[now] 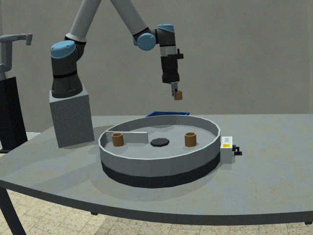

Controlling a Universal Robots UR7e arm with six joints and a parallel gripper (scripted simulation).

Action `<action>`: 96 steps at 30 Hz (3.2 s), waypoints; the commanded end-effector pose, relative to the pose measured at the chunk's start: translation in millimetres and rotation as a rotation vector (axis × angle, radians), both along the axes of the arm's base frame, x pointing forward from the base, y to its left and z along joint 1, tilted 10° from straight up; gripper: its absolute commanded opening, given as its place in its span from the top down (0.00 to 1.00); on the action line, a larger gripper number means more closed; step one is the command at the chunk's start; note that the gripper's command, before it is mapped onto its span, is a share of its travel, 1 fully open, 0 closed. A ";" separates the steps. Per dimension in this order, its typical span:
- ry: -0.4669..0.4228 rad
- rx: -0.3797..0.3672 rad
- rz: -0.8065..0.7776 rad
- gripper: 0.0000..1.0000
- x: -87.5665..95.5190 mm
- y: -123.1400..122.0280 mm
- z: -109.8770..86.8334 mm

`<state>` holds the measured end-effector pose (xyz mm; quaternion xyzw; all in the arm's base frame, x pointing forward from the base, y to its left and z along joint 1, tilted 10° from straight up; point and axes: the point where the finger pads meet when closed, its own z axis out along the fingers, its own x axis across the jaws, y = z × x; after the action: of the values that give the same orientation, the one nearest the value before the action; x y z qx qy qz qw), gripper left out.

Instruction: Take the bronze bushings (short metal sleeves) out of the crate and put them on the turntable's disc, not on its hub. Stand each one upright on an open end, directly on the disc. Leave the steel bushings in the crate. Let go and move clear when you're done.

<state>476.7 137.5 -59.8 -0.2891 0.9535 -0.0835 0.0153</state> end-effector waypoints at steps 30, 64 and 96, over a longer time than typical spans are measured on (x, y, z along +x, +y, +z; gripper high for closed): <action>-0.001 0.000 0.000 1.00 0.2 0.4 2.5; -0.001 0.000 0.000 1.00 -19.3 -35.8 6.4; -0.001 0.000 0.000 1.00 -88.0 -163.7 20.4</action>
<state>396.0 -11.1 -42.2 -0.2876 0.9539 -0.0848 0.0131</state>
